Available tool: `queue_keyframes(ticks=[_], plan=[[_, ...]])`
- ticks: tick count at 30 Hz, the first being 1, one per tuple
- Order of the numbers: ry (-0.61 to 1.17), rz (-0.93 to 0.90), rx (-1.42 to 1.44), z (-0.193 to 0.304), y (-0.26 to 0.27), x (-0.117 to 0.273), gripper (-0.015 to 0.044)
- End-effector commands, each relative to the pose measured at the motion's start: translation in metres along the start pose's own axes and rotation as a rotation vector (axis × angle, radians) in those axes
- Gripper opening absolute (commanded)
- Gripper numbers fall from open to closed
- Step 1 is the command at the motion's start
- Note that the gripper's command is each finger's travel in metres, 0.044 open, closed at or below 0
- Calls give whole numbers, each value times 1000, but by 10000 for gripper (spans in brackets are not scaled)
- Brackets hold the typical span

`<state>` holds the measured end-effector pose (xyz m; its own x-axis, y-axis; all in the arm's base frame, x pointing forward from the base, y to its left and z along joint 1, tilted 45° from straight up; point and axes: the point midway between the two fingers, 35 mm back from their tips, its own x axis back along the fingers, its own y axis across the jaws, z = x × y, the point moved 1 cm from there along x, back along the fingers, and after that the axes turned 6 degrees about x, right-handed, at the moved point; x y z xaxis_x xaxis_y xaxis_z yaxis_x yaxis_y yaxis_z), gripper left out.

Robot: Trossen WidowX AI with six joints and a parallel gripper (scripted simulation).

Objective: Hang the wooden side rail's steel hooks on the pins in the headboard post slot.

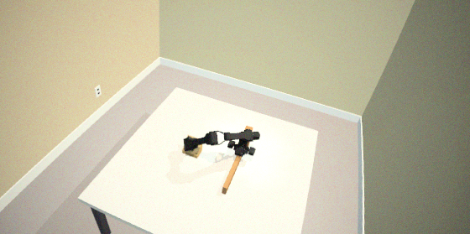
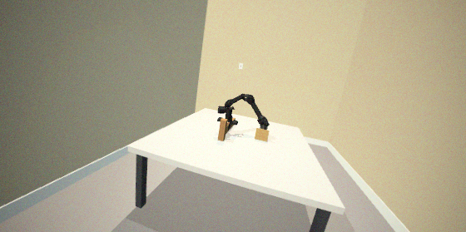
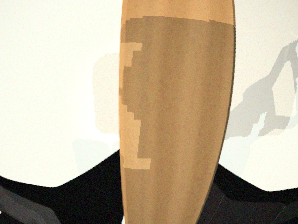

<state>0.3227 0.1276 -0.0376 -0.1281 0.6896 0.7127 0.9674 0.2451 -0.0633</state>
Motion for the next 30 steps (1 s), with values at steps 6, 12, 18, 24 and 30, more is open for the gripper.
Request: queue_keyframes(ticks=[6,12,18,24,30], plan=[[5,-10,2,3,3,4,0],[5,-10,2,3,3,4,0],[5,-10,2,4,2,4,0],[5,-10,2,5,2,4,0],[5,-10,2,5,3,3,0]])
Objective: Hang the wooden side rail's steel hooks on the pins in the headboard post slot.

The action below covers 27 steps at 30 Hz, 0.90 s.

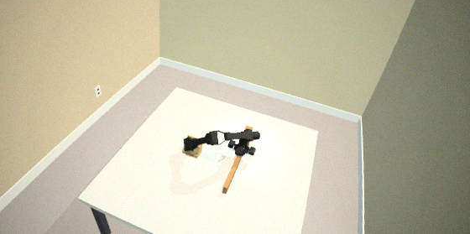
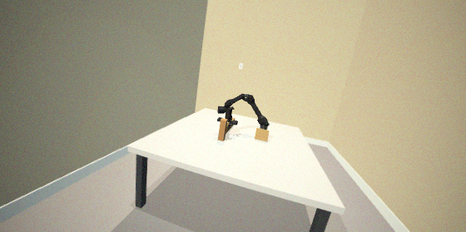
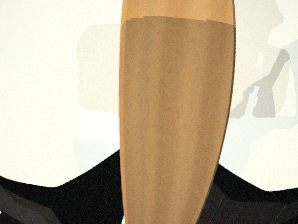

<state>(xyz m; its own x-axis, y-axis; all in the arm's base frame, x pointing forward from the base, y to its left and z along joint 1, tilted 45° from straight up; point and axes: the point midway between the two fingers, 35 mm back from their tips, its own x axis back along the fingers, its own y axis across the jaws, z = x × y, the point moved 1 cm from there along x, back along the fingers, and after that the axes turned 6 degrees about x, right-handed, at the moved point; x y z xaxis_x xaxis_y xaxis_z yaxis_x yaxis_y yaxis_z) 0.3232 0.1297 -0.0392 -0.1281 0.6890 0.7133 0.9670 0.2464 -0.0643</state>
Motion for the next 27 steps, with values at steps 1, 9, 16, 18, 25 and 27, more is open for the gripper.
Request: queue_keyframes(ticks=[1,9,16,18,25,27], plan=[[4,-10,0,3,2,3,0],[4,-10,0,3,2,3,0],[4,-10,0,4,2,4,0],[4,-10,0,5,1,4,0],[4,-10,0,5,1,3,0],[4,-10,0,6,1,3,0]])
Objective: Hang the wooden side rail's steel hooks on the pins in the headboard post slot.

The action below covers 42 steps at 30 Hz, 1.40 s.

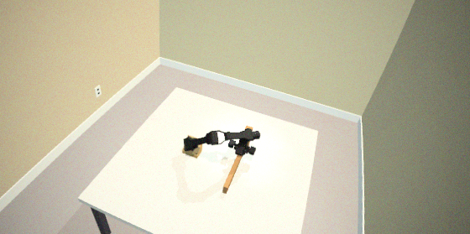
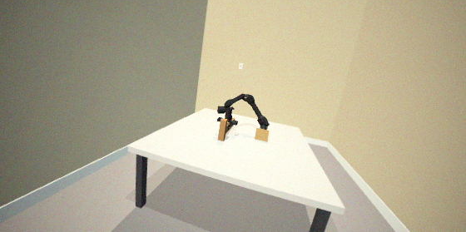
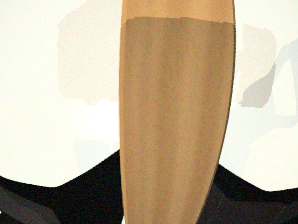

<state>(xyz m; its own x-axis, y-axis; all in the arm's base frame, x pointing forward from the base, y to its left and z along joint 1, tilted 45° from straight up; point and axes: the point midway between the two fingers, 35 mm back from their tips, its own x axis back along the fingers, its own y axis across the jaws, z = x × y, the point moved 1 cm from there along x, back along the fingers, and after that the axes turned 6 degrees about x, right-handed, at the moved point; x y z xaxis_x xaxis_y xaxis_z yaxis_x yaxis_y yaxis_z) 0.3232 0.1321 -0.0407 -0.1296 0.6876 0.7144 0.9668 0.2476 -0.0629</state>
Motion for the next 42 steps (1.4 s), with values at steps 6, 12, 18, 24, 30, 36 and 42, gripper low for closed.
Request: queue_keyframes(ticks=[6,12,18,24,30,36,42], plan=[[3,-8,0,4,1,2,0],[3,-8,0,4,1,2,0],[3,-8,0,4,2,3,0],[3,-8,0,5,1,3,0],[3,-8,0,6,1,3,0],[3,-8,0,7,1,3,0],[3,-8,0,7,2,3,0]])
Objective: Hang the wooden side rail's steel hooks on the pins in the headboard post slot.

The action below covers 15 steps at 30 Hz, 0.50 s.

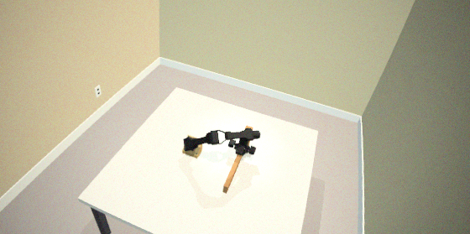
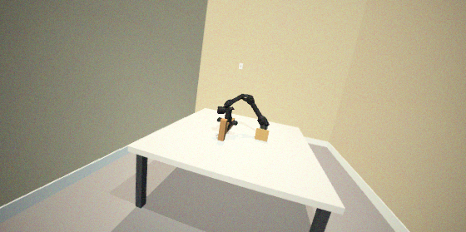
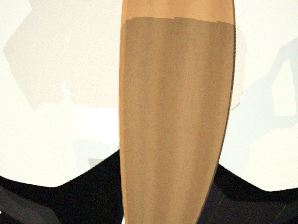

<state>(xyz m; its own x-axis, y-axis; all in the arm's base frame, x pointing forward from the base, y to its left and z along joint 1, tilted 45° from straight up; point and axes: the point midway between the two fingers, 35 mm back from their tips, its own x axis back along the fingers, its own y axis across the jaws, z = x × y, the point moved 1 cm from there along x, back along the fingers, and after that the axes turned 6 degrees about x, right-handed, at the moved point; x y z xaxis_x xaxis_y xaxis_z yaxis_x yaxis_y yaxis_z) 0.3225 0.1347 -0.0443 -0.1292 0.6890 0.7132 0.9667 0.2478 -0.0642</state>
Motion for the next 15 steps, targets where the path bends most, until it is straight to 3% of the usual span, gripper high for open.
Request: queue_keyframes(ticks=[1,15], plan=[[5,-9,-1,3,2,3,0],[5,-9,-1,4,1,4,0]])
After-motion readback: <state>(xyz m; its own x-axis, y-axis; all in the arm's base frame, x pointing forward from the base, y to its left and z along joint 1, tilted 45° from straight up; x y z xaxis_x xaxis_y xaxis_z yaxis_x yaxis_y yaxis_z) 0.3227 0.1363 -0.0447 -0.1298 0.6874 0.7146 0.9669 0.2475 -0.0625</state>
